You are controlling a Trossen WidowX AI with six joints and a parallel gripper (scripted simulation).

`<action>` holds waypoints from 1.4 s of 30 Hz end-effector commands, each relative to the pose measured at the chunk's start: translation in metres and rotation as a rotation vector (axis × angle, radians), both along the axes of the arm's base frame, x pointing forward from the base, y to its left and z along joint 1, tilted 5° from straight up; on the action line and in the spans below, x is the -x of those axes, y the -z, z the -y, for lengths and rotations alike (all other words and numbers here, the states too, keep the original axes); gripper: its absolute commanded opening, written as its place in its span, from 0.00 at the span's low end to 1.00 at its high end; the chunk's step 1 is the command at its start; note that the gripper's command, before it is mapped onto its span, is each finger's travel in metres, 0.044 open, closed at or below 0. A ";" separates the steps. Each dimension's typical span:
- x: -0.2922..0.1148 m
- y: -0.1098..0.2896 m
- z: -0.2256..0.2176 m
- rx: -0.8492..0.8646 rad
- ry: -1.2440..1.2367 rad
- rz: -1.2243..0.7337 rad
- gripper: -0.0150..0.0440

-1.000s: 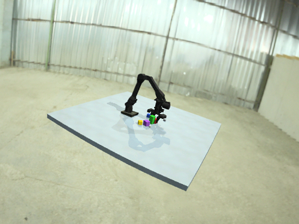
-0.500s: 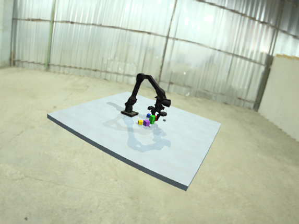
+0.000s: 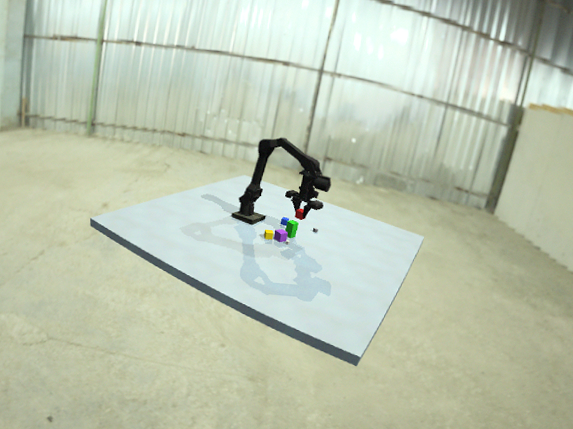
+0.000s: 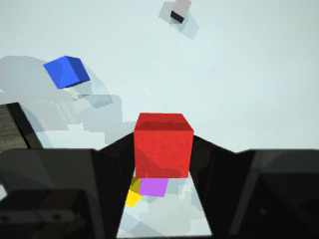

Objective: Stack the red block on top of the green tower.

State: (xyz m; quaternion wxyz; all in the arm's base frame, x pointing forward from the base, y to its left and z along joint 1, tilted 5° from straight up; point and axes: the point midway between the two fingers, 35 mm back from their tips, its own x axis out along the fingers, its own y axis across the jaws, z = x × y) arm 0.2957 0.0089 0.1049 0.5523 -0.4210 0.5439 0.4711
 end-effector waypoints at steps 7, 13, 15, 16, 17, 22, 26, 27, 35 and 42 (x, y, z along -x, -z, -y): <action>-0.001 -0.029 0.001 -0.005 -0.005 0.009 0.25; -0.001 -0.029 0.003 -0.004 -0.005 0.009 0.25; 0.001 -0.029 0.009 -0.004 -0.005 0.009 0.25; 0.002 -0.028 0.013 -0.003 -0.005 0.009 0.25; 0.003 -0.028 0.018 -0.003 -0.005 0.009 0.25; 0.011 -0.027 0.040 -0.001 -0.005 0.008 0.25; 0.012 -0.026 0.044 -0.001 -0.005 0.008 0.25; 0.012 -0.026 0.044 -0.001 -0.005 0.008 0.25; 0.012 -0.008 0.043 -0.001 -0.005 0.008 0.25; 0.013 0.015 0.042 -0.001 -0.005 0.008 0.25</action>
